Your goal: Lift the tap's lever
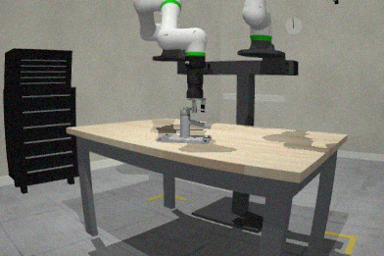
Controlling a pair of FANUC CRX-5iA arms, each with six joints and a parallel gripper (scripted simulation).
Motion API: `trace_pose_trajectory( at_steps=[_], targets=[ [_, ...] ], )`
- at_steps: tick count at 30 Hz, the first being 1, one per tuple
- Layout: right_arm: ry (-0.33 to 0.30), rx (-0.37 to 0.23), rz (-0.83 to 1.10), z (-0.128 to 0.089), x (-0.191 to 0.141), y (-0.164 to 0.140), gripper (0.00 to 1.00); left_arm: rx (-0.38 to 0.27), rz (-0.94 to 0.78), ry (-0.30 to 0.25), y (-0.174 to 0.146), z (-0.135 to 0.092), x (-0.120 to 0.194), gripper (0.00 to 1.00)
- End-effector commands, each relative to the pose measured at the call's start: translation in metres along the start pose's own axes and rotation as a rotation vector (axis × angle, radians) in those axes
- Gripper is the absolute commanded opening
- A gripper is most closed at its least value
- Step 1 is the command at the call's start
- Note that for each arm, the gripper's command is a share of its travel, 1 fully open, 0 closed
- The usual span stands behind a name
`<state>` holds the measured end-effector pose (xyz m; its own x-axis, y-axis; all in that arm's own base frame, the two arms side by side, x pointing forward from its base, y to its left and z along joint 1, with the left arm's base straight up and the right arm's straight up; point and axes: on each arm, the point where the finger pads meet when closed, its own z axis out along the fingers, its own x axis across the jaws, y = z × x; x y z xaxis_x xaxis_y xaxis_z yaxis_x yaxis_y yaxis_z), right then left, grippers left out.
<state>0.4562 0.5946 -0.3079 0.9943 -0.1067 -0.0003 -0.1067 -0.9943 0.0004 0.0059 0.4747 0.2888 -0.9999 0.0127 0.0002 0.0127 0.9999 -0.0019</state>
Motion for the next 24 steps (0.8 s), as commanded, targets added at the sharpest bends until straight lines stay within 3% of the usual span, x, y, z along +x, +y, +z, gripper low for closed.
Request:
trace_pose_trajectory(
  at_steps=[1,24],
  targets=[
    [0.001,0.002,0.0,-0.001,0.0008,-0.0012,1.0,-0.002,0.0,0.0,0.0002,-0.0008,-0.0001,1.0],
    [0.001,0.002,0.0,0.0028,0.0009,-0.0012,1.0,-0.002,0.0,0.0,0.0002,-0.0008,-0.0001,1.0]
  ],
)
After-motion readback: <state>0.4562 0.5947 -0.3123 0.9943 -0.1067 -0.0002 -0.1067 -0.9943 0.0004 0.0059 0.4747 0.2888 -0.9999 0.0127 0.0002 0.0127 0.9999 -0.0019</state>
